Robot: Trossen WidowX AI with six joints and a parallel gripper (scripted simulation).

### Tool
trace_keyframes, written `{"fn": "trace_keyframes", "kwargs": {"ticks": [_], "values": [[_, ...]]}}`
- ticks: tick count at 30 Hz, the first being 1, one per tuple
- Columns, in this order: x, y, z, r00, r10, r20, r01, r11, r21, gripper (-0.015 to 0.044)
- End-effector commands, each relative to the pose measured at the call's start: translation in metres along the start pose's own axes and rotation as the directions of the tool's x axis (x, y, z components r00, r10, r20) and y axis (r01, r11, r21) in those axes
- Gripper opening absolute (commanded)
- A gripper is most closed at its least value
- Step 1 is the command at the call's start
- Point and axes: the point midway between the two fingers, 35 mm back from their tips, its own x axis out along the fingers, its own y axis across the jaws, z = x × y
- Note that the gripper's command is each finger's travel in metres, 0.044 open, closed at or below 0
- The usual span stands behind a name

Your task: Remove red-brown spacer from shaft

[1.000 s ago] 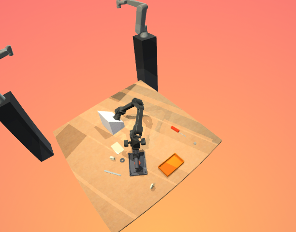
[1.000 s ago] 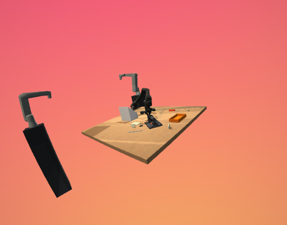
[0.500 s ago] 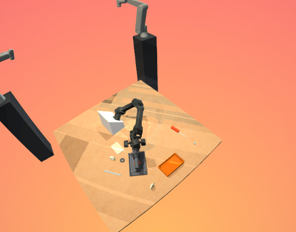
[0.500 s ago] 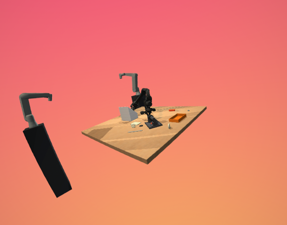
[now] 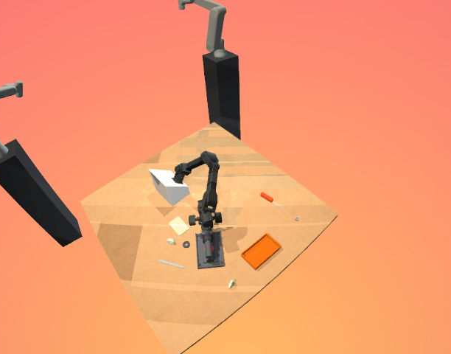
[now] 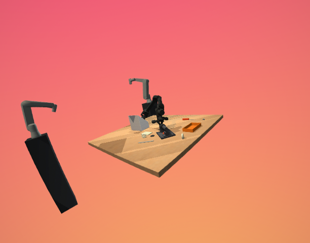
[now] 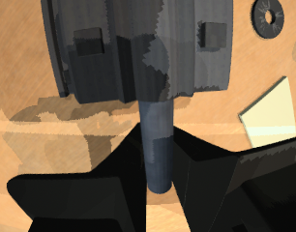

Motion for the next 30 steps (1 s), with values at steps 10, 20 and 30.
{"fn": "trace_keyframes", "kwargs": {"ticks": [10, 20, 30], "values": [[-0.0017, -0.0004, 0.0074, 1.0, -0.003, 0.009, 0.003, 1.0, -0.002, 0.0], [-0.0018, -0.0003, 0.0109, 1.0, -0.003, 0.01, 0.003, 1.0, -0.002, 0.0], [-0.0019, -0.0003, 0.0143, 1.0, -0.003, 0.01, 0.003, 1.0, -0.002, 0.0]]}}
